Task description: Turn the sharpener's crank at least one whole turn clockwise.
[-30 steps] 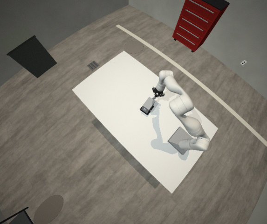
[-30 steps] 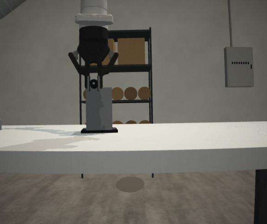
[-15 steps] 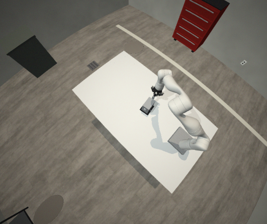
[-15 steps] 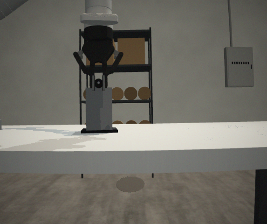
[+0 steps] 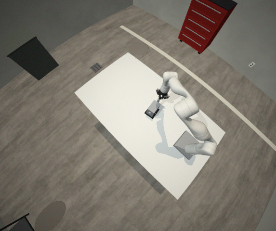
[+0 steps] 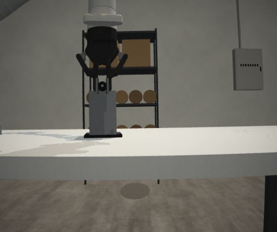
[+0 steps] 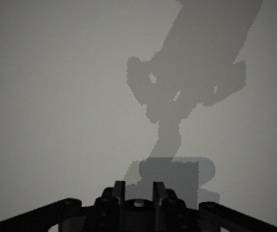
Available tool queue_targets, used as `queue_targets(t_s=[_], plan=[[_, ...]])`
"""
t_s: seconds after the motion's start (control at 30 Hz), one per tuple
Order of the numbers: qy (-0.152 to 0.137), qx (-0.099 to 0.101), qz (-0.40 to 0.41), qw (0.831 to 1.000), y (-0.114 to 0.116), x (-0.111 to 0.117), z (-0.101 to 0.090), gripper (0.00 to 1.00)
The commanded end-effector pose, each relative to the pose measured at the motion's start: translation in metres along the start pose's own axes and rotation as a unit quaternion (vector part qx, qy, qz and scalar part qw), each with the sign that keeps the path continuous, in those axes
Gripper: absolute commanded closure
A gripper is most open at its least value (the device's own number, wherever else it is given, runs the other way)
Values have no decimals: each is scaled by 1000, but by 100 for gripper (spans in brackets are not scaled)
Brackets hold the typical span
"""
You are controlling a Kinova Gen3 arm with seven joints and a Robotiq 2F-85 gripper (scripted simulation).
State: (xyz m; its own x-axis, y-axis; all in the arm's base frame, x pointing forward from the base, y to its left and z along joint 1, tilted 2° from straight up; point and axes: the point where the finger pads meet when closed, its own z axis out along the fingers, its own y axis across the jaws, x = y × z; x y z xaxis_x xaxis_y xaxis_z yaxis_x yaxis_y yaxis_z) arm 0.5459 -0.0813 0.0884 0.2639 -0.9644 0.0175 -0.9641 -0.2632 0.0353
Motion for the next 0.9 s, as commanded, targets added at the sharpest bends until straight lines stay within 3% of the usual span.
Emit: queue_targets(t_s=[0.0,0.4,0.43,0.87], plan=[[0,1,0,1000,-1,0,-1,100],[0,1,0,1000,-1,0,-1,100],[0,1,0,1000,-1,0,-1,47],[0,1,0,1000,-1,0,-1,47]])
